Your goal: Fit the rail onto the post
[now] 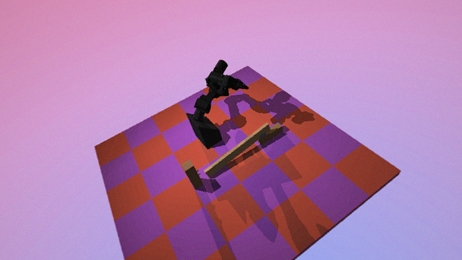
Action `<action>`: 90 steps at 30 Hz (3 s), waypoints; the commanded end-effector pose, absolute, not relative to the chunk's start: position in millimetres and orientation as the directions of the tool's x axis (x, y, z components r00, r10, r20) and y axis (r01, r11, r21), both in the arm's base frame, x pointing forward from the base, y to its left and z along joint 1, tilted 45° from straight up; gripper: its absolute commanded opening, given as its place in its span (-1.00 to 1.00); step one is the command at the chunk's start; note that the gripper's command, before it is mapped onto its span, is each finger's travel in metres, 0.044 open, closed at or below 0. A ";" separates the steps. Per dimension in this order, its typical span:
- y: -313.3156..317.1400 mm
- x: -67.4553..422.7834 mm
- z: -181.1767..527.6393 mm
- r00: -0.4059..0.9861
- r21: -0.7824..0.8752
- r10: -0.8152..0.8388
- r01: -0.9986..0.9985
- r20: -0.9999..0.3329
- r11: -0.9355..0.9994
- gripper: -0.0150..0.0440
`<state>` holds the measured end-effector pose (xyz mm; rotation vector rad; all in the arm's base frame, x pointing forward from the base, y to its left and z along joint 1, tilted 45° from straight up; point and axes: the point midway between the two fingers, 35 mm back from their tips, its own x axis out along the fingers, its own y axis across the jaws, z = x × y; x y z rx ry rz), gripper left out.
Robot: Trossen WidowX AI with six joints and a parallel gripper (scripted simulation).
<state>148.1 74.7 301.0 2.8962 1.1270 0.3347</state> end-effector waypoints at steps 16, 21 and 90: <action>31.1 265.9 246.7 0.771 -0.836 0.627 0.270 -0.110 -0.479 1.00; 29.9 297.5 202.4 0.715 -0.933 0.643 -0.036 -0.275 -0.359 1.00; 118.9 260.1 -85.8 -0.159 -0.004 0.681 -0.973 -0.715 -0.231 1.00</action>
